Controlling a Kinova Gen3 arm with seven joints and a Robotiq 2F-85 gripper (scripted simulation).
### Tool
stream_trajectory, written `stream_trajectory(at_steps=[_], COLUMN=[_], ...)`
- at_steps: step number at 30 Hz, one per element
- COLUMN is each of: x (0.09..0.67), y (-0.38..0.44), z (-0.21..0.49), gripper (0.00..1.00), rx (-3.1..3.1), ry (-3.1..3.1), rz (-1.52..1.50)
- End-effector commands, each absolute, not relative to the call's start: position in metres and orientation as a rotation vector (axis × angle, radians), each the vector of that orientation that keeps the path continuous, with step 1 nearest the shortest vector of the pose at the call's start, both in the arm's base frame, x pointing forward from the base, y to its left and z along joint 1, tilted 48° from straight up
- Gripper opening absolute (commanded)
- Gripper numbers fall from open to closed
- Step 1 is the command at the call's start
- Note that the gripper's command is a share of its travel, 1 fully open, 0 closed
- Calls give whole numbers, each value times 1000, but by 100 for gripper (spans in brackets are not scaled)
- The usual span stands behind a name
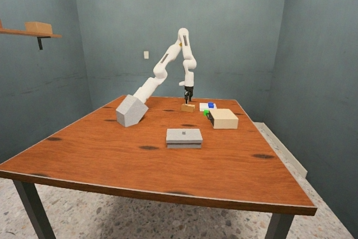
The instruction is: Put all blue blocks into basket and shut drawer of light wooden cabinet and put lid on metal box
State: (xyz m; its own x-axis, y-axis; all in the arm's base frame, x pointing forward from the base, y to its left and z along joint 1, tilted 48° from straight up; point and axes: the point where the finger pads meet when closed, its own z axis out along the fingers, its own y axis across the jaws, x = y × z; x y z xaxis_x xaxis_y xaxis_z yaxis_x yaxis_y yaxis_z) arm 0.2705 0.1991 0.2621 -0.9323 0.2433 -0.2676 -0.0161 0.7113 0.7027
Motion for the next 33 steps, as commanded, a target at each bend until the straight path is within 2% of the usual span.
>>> stream_trajectory(at_steps=[1,33], x=[273,286], y=[198,217], z=[262,237], gripper=[93,93], rx=[182,199], ry=[2576,2578], rz=[1060,1050])
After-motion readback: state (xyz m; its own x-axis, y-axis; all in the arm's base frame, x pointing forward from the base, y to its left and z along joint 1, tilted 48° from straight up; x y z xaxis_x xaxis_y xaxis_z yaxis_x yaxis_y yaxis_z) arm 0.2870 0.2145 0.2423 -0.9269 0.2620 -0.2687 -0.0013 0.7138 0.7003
